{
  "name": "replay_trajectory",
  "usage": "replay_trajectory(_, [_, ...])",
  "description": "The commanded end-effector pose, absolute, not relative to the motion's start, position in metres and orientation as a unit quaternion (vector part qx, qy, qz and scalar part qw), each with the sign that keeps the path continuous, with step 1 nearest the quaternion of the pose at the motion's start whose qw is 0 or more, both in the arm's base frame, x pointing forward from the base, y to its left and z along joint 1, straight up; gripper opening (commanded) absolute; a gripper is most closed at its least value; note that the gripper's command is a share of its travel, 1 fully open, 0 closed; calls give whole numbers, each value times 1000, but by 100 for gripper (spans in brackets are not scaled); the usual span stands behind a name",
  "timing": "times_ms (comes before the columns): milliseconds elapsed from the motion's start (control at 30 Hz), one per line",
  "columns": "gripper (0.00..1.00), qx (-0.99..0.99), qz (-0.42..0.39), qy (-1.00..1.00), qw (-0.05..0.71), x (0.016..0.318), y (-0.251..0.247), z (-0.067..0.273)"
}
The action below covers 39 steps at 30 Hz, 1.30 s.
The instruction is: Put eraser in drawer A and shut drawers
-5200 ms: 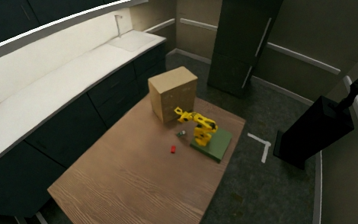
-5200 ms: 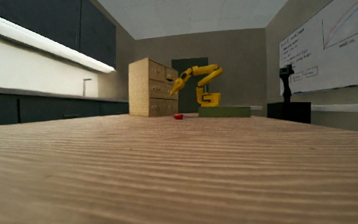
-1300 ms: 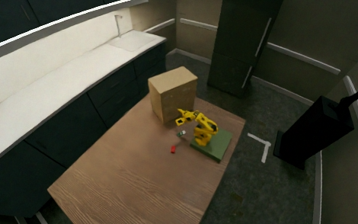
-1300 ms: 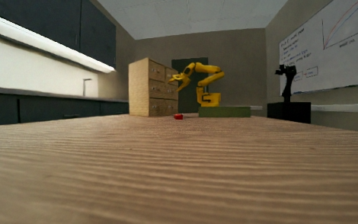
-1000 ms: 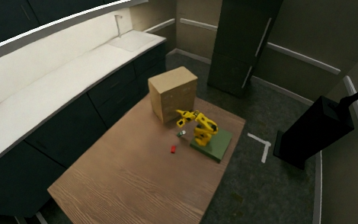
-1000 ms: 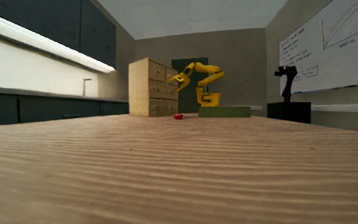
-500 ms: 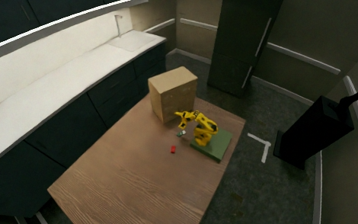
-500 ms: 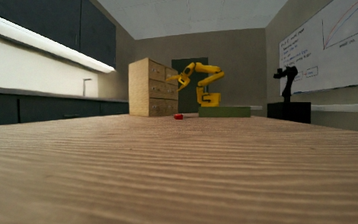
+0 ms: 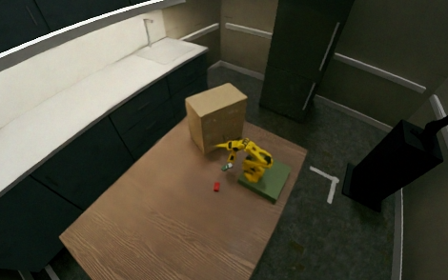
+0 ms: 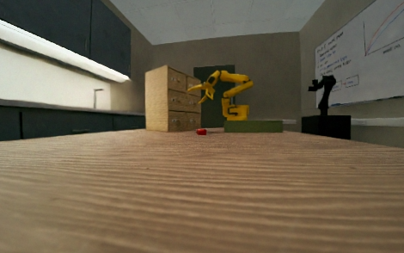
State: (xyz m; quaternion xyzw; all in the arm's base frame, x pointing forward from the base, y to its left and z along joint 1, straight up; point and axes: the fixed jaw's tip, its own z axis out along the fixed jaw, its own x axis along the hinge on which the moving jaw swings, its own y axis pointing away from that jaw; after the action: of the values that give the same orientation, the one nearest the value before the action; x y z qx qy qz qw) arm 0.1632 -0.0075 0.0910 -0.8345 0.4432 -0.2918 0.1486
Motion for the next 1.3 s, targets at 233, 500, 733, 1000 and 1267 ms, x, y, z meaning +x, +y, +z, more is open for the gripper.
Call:
replay_trajectory(233, [50,-877,-317,338,123,166,-6,96])
replay_trajectory(500, [50,-907,-327,249,92,167,-6,97])
replay_trajectory(733, [50,-921,-332,191,73,168,-6,97])
replay_trajectory(1000, [50,-935,-337,98,41,169,-5,98])
replay_trajectory(1267, [50,-940,-339,27,17,170,-4,99])
